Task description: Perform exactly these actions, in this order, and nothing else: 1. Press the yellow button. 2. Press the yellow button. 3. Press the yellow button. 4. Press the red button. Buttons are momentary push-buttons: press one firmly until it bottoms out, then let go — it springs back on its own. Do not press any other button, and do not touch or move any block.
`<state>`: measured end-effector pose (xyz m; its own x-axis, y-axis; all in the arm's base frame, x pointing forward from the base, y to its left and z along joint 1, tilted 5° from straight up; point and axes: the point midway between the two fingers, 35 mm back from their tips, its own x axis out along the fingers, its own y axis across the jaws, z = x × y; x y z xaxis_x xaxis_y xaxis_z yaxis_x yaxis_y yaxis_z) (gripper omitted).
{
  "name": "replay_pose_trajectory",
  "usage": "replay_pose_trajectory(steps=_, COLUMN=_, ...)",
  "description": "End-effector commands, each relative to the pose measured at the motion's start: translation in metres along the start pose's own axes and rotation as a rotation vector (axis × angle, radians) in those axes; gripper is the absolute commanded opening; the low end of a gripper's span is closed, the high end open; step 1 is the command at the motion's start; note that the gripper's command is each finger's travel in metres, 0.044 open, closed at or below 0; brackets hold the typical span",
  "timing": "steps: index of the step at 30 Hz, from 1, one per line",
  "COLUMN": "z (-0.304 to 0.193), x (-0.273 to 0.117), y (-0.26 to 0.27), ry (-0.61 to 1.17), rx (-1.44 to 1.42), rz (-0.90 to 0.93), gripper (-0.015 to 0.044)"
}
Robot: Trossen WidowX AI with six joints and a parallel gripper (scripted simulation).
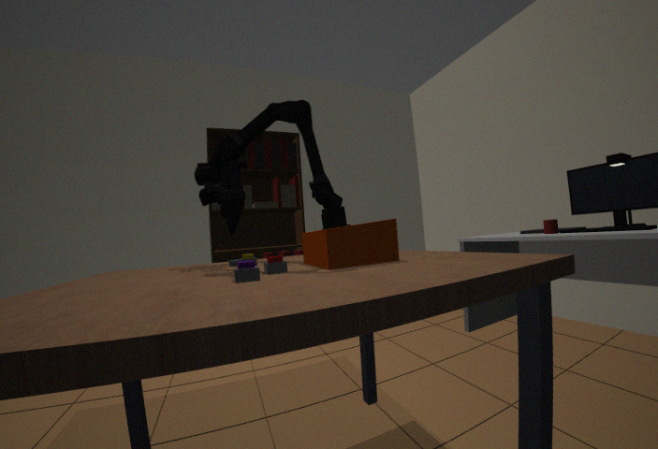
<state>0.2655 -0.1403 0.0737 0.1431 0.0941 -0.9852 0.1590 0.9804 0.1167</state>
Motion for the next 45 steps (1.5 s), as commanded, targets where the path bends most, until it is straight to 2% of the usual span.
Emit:
replay_pose_trajectory(steps=1, z=-0.040, x=-0.024, y=-0.054, ry=0.016, rx=0.024, rz=-0.132, gripper=0.0400)
replay_pose_trajectory(steps=10, z=-0.045, x=-0.027, y=-0.060, ry=0.021, rx=0.029, rz=-0.148, gripper=0.0400)
replay_pose_trajectory(steps=12, z=-0.044, x=-0.013, y=-0.063, ry=0.021, rx=0.029, rz=-0.148, gripper=0.0348)
replay_pose_trajectory(steps=15, z=-0.046, x=0.031, y=-0.069, ry=0.021, rx=0.029, rz=-0.148, gripper=0.0269)
replay_pose_trajectory(steps=24, z=-0.047, x=0.034, y=-0.069, ry=0.021, rx=0.029, rz=-0.148, gripper=0.0033)
replay_pose_trajectory(steps=25, z=-0.047, x=0.034, y=-0.069, ry=0.021, rx=0.029, rz=-0.148, gripper=0.0020)
replay_pose_trajectory(steps=45, z=-0.047, x=0.047, y=-0.071, ry=0.021, rx=0.029, rz=-0.147, gripper=0.0020)
